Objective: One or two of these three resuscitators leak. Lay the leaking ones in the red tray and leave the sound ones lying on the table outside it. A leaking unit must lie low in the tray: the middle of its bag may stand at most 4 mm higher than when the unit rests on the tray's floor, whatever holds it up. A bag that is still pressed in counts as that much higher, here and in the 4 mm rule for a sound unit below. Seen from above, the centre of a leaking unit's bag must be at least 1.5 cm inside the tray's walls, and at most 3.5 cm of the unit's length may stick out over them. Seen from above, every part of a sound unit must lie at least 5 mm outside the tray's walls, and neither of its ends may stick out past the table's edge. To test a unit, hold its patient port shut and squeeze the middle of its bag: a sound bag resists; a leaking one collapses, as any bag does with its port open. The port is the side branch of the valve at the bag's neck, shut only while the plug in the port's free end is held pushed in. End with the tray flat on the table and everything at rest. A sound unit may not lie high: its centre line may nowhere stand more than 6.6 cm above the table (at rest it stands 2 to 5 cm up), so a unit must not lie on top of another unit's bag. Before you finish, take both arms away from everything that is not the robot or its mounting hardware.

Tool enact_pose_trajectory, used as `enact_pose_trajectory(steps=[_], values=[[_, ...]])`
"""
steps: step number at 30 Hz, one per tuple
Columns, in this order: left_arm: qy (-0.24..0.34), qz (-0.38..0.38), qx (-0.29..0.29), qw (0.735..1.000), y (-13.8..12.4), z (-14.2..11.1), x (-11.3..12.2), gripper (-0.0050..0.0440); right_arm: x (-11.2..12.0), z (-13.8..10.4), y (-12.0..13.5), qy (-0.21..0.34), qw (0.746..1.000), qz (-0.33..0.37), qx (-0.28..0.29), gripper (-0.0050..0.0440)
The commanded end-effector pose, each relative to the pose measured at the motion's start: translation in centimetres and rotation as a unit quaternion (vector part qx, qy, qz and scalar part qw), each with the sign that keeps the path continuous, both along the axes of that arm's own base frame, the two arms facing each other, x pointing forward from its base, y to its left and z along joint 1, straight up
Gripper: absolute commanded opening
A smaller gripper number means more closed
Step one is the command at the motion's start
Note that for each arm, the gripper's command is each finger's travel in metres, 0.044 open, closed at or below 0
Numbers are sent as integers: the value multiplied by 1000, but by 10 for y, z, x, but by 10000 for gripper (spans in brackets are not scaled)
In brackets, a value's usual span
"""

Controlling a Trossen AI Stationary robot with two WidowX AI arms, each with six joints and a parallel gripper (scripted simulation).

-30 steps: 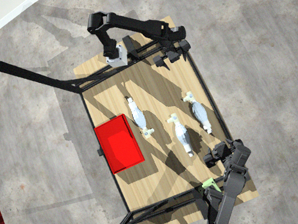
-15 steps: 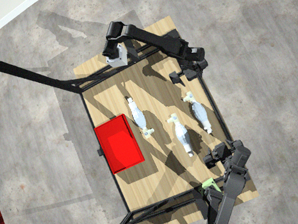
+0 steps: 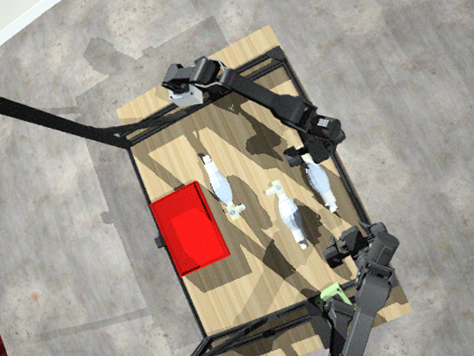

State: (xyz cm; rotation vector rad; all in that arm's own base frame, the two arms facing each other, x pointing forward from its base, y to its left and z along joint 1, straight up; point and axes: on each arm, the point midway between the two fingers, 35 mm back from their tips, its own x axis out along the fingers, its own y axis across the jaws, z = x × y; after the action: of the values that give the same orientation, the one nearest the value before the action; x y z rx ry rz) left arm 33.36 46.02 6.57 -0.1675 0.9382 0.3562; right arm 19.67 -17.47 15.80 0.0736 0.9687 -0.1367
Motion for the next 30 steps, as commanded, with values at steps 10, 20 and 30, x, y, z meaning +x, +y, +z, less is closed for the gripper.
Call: enact_pose_trajectory(steps=[10,20,30], values=[[5,-9,-10,1000,-8,-29,50,440,0,0,-1,0,1000,-1,0,440],[3,-1,-8,1000,-3,-35,63,440,0,0,-1,0,1000,-1,0,440],[4,0,-8,1000,-5,-36,62,440,0,0,-1,0,1000,-2,-1,440]])
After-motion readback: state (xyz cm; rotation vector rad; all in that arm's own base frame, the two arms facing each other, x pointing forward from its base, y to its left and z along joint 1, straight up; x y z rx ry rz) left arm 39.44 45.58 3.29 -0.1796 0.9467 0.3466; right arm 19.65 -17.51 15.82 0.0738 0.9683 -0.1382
